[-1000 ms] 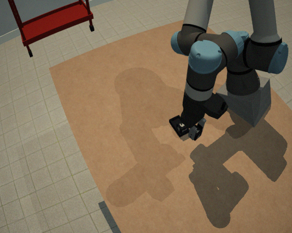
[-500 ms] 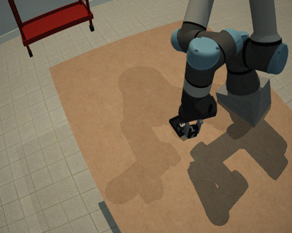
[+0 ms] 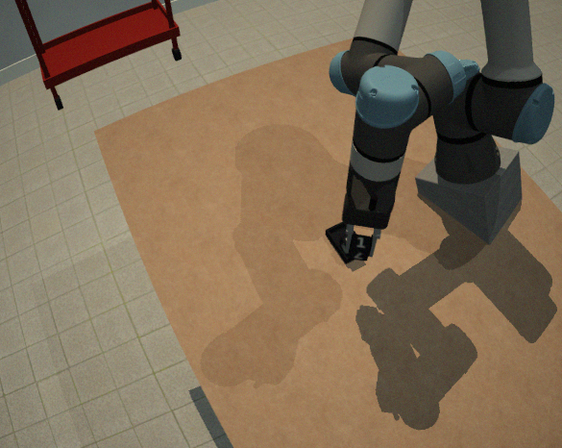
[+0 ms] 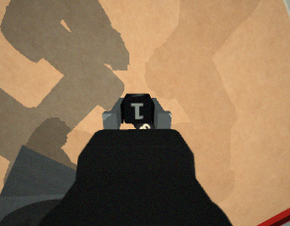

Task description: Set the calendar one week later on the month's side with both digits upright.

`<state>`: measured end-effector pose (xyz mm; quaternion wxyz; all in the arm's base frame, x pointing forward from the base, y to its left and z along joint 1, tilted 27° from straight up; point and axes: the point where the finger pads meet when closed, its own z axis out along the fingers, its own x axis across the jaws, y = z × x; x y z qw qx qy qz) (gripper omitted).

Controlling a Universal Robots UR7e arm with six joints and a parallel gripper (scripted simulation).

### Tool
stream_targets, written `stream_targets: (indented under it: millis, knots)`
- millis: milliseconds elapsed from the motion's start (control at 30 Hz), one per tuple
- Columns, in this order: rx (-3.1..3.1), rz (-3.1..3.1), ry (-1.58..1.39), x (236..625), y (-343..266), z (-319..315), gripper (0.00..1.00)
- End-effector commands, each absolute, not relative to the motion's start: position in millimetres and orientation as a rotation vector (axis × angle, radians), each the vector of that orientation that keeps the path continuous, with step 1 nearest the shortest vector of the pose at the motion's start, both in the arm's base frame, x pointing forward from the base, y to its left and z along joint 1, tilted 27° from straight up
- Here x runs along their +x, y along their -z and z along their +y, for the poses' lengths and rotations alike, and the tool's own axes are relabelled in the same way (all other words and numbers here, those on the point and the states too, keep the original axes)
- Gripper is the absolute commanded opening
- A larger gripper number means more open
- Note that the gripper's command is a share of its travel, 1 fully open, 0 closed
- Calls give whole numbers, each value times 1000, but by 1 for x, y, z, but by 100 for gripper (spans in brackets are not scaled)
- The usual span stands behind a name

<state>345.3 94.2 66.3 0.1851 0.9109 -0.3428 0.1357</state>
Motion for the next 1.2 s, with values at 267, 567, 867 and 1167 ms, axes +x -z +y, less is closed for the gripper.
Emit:
stream_targets:
  millis: [267, 567, 867, 1167]
  knots:
    - [2397, -1412, -474, 348, -74, 82, 60]
    - [2168, -1816, -551, 348, -81, 70, 60]
    - [1971, -2080, -599, 347, -86, 60, 60]
    - [1659, -2402, -653, 343, -92, 48, 60]
